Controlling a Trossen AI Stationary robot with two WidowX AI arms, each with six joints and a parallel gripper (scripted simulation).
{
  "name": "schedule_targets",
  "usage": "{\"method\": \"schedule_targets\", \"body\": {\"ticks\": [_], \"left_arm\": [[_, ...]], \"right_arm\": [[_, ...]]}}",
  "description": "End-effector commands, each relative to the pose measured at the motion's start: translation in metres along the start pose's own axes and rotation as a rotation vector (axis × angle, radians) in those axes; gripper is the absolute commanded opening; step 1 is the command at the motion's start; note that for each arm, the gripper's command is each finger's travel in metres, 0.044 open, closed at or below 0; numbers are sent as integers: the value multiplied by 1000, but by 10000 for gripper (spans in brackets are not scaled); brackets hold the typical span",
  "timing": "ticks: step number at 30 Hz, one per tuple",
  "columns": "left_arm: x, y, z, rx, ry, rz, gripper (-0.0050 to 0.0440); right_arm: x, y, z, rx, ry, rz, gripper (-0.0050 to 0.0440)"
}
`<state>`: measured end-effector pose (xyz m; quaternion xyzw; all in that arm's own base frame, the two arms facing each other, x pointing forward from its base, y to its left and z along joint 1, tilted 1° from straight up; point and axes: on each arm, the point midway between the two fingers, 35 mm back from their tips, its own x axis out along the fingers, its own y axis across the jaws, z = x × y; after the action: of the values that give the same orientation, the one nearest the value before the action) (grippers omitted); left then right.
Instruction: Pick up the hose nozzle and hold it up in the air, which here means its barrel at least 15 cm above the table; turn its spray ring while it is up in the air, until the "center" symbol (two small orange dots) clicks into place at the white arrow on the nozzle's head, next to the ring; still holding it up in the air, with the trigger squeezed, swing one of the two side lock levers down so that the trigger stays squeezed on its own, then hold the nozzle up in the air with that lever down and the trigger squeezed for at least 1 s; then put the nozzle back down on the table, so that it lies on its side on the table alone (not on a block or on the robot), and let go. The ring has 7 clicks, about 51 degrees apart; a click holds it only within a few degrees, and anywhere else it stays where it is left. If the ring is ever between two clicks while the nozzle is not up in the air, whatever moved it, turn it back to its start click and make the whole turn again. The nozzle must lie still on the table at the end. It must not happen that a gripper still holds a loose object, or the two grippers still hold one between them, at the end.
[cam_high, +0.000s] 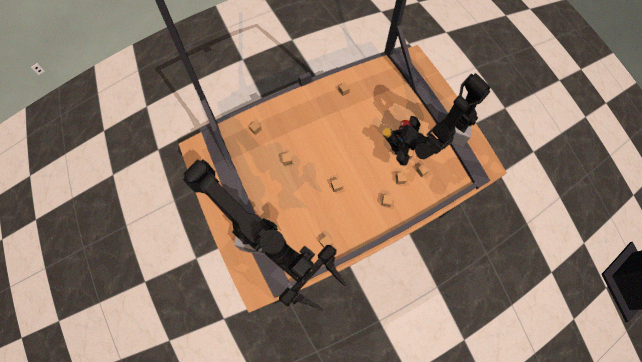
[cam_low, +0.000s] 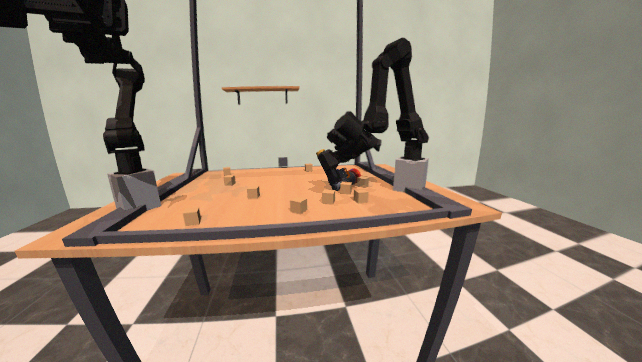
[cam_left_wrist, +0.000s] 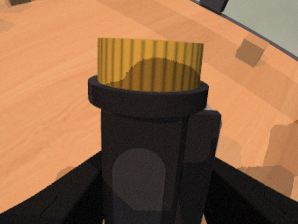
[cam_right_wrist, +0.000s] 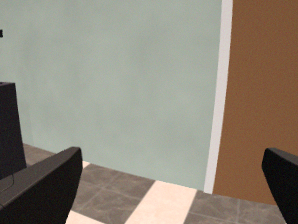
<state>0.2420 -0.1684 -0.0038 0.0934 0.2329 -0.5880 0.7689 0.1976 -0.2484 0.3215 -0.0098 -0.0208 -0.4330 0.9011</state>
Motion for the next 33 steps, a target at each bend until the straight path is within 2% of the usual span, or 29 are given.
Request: {"method": "schedule_targets", "body": {"ticks": [1,5,17,28,33], "left_arm": [[-9,1,0,20,5,12,170],[-7,1,0,19,4,11,170],[-27,3,3,30,-10,7,170],[-24,3,5,28,-8,8,170],[-34,3,1,29,-11,9,170]], "right_arm": [[-1,1,7,0,-18,3,406],[-1,1,7,0,-18,3,406],[-1,1,7,0,-18,3,406],[-1,1,7,0,-18,3,406],[-1,1,7,0,-18,3,406]]}}
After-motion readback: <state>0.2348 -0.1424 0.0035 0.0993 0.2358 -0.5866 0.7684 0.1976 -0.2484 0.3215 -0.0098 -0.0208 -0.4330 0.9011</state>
